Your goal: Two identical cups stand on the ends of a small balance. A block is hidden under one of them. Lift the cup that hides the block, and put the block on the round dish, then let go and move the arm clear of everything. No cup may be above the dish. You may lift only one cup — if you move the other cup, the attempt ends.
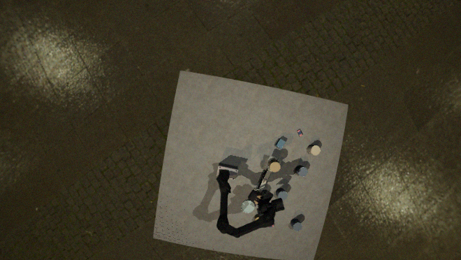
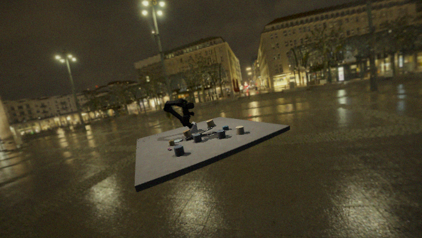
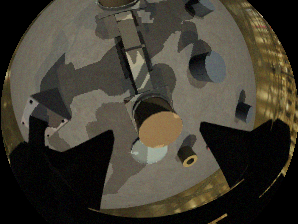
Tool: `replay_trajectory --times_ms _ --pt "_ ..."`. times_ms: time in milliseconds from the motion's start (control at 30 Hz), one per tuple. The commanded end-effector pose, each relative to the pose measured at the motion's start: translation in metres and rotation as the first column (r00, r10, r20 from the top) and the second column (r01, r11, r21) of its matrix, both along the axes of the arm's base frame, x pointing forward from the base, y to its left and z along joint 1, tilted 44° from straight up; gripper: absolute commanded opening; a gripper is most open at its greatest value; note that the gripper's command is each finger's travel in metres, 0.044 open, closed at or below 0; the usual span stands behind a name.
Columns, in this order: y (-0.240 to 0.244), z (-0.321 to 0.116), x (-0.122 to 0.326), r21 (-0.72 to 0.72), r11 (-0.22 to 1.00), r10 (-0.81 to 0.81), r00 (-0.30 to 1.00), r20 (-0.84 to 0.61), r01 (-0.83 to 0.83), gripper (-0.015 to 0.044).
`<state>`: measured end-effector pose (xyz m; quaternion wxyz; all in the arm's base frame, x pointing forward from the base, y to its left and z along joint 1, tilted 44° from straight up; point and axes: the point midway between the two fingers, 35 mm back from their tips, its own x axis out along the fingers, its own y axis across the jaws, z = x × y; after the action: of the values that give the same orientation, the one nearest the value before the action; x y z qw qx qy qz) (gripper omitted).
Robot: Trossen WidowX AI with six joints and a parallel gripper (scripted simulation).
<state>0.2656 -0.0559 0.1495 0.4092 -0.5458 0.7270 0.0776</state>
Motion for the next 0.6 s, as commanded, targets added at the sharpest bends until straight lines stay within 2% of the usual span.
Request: replay_trajectory --times_ms 0,167,567 --pt "-0.015 0.005 0.001 0.042 0.998 0.048 0.995 -0.084 -0.045 0.0440" --pt "-0.034 0.009 0.000 0.096 0.991 0.113 0.975 -0.190 -0.096 0.0440" --pt "-0.045 -0.001 -0.003 0.098 0.990 0.116 0.974 -0.193 -0.098 0.0440"
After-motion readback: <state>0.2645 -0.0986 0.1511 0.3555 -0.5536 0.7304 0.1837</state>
